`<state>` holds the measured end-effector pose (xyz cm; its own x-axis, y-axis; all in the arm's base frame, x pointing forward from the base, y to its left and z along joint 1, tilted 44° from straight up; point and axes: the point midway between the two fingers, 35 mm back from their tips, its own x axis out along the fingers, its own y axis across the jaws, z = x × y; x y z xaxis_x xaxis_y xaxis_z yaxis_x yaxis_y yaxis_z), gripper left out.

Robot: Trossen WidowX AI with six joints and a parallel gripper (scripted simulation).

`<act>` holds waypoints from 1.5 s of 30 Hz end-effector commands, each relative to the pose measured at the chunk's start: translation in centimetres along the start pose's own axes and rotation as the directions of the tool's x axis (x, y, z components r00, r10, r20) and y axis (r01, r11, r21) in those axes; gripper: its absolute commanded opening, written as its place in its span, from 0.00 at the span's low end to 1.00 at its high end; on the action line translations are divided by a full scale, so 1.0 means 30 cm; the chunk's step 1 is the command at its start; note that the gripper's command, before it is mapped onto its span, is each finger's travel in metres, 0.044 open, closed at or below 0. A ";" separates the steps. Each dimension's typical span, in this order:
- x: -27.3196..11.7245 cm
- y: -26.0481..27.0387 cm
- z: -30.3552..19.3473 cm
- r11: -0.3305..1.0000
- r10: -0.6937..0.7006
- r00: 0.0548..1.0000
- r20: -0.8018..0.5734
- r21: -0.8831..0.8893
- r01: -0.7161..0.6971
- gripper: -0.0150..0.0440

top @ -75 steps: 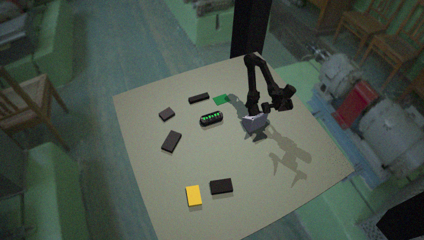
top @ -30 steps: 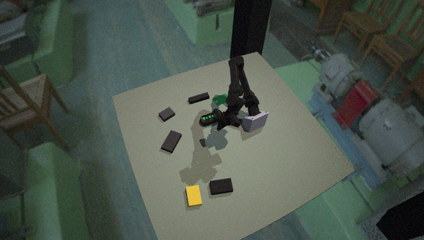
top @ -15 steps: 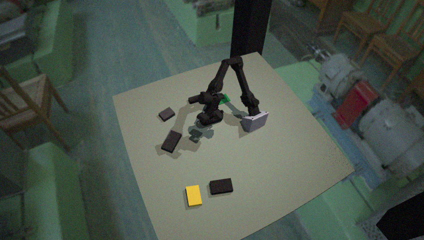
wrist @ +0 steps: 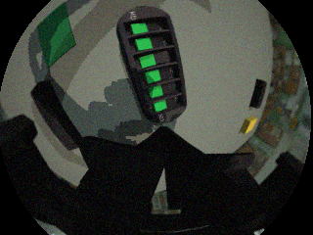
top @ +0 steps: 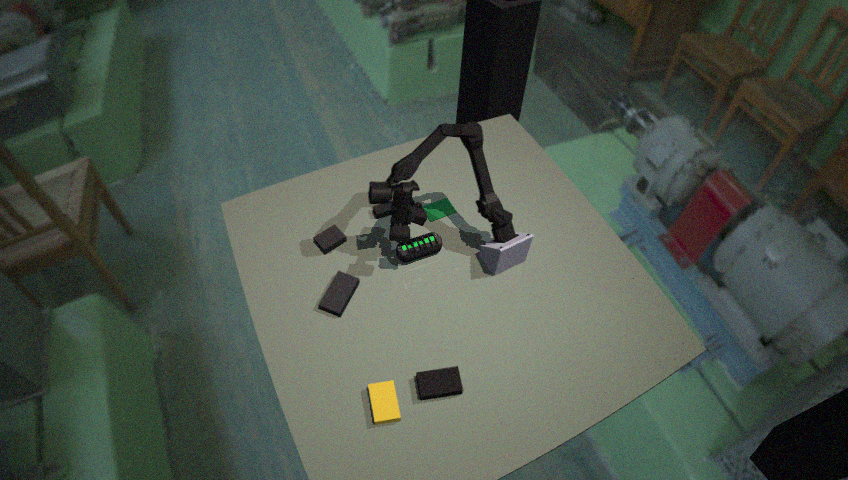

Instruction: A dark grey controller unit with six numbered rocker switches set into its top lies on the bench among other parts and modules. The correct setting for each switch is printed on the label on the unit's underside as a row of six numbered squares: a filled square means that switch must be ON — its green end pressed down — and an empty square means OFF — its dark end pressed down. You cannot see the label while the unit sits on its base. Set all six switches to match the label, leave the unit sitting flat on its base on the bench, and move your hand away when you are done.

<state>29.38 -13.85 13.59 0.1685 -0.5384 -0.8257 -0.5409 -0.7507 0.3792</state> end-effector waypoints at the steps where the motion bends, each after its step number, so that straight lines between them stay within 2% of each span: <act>1: -0.002 0.131 0.008 0.992 0.000 0.998 0.066 -0.129 0.009 0.25; 10: 0.001 0.132 0.008 0.992 0.000 0.998 0.068 -0.127 0.008 0.25; 45: 0.173 0.180 0.006 0.999 0.018 0.989 0.147 -0.041 -0.012 0.25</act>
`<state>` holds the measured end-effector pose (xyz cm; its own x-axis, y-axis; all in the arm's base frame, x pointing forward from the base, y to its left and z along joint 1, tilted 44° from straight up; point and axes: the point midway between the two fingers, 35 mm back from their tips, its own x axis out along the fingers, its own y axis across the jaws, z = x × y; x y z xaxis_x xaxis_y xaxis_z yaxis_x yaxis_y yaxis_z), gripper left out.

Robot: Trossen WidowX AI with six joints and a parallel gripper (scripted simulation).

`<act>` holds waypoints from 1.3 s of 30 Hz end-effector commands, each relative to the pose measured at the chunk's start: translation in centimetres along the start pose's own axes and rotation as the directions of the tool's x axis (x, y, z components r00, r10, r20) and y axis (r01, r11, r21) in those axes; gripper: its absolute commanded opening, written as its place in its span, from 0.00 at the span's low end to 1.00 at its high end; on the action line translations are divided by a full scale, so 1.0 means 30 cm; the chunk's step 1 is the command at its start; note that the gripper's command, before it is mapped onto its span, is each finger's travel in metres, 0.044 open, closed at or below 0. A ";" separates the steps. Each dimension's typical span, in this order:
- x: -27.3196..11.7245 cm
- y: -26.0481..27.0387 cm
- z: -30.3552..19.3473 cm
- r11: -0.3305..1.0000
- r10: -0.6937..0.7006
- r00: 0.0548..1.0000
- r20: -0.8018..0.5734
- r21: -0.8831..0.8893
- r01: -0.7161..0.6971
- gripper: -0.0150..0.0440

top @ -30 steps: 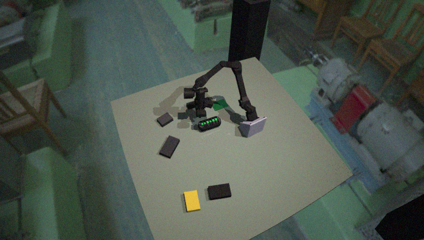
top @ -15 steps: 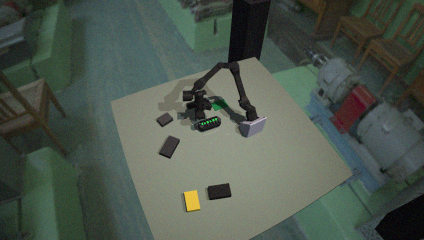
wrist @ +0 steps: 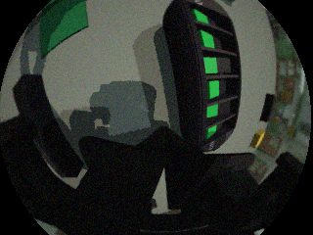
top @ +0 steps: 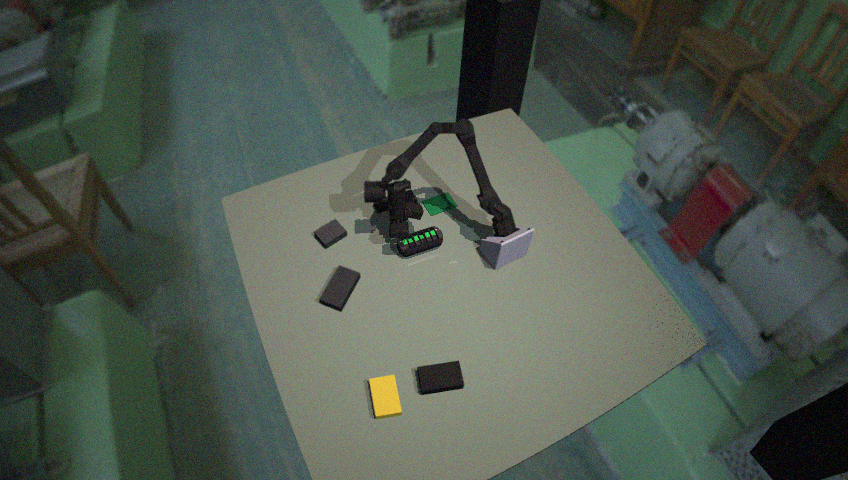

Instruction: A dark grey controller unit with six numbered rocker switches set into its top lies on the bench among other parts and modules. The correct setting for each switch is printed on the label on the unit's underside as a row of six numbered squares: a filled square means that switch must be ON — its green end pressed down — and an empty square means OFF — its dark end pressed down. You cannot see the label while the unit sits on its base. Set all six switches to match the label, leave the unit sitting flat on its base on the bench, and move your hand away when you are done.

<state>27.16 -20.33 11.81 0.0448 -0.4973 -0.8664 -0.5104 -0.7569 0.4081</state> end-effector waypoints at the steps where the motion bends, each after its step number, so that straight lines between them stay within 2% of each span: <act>1: 0.020 0.000 0.000 1.000 -0.003 1.000 0.012 -0.002 0.003 0.25; 39: 0.036 -0.052 0.018 0.999 -0.021 1.000 0.000 -0.031 0.021 0.25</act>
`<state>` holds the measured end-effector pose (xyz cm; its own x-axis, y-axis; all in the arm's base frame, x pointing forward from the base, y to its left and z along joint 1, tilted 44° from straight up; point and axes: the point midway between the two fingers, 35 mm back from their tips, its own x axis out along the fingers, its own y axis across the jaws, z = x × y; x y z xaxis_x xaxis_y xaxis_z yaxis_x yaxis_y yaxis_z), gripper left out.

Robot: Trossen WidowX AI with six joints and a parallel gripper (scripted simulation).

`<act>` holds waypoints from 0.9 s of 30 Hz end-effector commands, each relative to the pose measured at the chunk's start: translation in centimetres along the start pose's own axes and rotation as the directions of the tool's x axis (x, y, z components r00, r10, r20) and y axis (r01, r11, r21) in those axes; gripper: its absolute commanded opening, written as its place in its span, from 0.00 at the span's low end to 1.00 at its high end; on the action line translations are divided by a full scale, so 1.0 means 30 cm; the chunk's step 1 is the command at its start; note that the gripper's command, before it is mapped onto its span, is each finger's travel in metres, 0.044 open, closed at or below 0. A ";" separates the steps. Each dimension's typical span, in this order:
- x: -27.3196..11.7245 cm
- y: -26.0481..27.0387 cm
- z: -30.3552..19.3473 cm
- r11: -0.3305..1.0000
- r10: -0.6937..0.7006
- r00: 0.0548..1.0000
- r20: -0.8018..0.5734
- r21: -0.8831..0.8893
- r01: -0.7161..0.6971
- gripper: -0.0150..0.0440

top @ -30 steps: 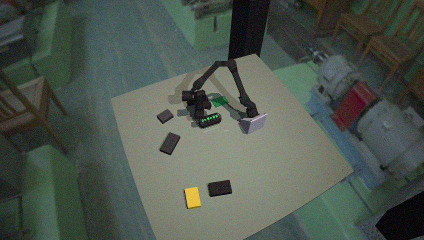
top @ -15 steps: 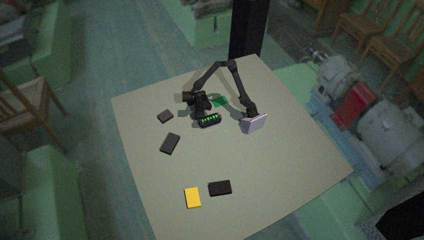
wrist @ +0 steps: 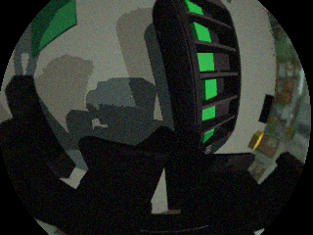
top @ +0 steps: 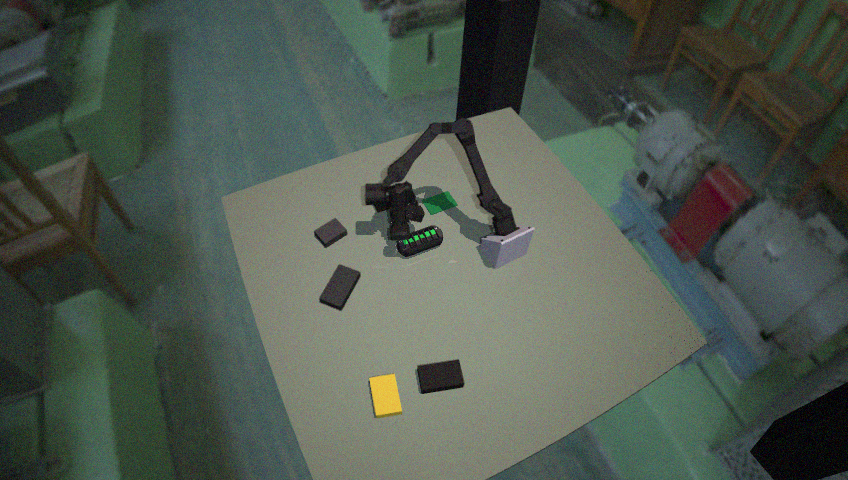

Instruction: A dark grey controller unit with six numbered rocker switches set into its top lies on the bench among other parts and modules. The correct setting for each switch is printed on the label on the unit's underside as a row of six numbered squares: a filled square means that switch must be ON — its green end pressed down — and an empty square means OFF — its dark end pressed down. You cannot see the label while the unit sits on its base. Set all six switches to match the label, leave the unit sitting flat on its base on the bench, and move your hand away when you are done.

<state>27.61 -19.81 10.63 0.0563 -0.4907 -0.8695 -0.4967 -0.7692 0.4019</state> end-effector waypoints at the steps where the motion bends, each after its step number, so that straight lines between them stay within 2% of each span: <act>1: 0.011 -0.019 0.012 1.000 -0.011 1.000 0.005 -0.018 0.011 0.25; 27: 0.035 -0.099 0.016 0.997 -0.039 0.999 -0.013 -0.062 0.039 0.25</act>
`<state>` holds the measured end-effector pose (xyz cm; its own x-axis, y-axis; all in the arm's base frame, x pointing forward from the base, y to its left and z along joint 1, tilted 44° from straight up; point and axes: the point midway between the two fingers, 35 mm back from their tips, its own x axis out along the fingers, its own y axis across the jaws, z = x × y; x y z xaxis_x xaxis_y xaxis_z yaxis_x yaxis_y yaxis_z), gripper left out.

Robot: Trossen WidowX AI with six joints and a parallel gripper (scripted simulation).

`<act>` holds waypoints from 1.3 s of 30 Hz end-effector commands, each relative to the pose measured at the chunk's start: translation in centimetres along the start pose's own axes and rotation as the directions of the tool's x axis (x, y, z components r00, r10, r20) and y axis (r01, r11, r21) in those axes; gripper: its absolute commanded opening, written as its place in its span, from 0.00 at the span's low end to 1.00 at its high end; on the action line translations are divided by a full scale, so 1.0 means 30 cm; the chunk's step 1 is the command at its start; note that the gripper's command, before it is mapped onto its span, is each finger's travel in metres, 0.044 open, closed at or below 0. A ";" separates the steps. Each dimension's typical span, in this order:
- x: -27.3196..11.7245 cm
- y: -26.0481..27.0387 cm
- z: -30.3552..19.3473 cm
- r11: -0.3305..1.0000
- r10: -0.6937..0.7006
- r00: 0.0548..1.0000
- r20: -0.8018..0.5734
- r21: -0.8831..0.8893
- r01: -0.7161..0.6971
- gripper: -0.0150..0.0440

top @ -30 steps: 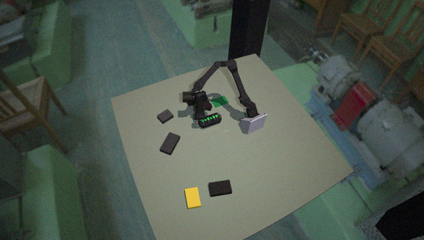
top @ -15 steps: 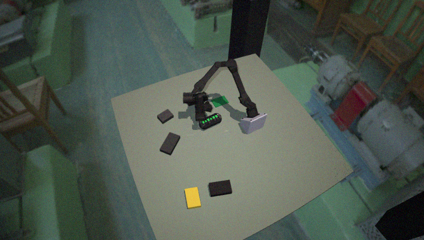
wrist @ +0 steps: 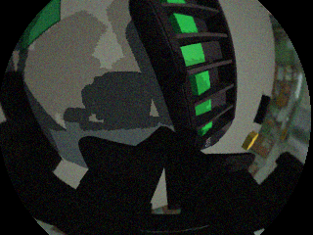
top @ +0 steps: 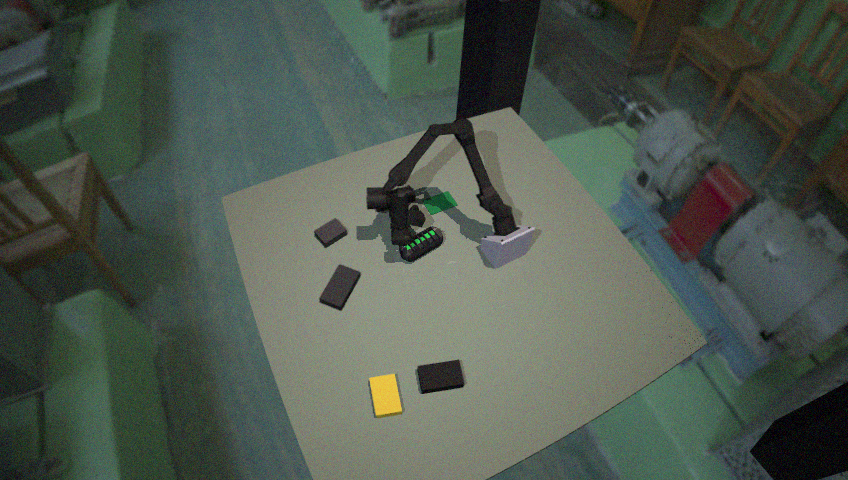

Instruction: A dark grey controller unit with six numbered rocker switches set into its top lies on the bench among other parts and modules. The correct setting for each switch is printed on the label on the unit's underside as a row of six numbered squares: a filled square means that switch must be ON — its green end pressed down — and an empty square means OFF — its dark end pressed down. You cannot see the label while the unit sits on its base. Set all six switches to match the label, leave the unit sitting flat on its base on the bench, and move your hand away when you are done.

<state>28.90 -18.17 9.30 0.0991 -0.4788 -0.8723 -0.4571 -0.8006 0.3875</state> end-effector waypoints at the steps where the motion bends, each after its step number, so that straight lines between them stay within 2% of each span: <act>1: 0.022 -0.020 0.018 1.000 -0.010 1.000 0.018 -0.020 0.010 0.25; 39: 0.052 -0.113 0.026 0.997 -0.043 0.999 -0.002 -0.071 0.043 0.25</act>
<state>30.25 -16.22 7.38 0.1387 -0.4582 -0.8780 -0.4068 -0.8346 0.3714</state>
